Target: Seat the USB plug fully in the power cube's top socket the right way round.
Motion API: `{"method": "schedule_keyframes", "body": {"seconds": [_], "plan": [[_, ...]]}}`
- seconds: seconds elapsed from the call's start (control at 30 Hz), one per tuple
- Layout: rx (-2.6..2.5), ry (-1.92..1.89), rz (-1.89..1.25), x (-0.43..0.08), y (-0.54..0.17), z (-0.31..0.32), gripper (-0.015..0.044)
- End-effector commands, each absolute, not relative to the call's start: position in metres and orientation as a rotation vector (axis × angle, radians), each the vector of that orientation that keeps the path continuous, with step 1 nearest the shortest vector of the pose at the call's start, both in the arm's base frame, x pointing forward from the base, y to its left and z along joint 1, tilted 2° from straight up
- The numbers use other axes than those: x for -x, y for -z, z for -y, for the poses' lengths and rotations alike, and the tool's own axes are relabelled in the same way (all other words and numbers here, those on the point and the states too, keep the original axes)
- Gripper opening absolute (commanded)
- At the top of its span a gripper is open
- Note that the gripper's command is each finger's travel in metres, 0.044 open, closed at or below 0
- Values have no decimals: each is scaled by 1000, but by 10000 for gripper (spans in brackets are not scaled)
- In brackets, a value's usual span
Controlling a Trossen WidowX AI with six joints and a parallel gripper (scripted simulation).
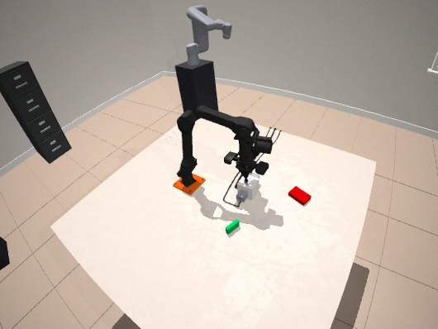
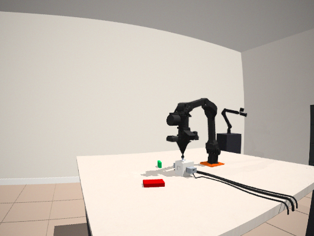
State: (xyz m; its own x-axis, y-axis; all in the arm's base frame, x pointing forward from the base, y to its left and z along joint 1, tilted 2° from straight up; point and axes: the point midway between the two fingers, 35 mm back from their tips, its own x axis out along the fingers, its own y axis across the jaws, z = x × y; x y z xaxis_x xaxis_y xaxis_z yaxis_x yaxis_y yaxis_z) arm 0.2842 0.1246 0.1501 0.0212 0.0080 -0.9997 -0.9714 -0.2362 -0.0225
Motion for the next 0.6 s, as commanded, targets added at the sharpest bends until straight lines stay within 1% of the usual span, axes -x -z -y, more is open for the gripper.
{"method": "schedule_keyframes", "body": {"seconds": [0.0,0.57], "plan": [[1387,-1362,-1070,-285,-149,-124,0],[1387,-1362,-1070,-285,-147,-125,0]]}}
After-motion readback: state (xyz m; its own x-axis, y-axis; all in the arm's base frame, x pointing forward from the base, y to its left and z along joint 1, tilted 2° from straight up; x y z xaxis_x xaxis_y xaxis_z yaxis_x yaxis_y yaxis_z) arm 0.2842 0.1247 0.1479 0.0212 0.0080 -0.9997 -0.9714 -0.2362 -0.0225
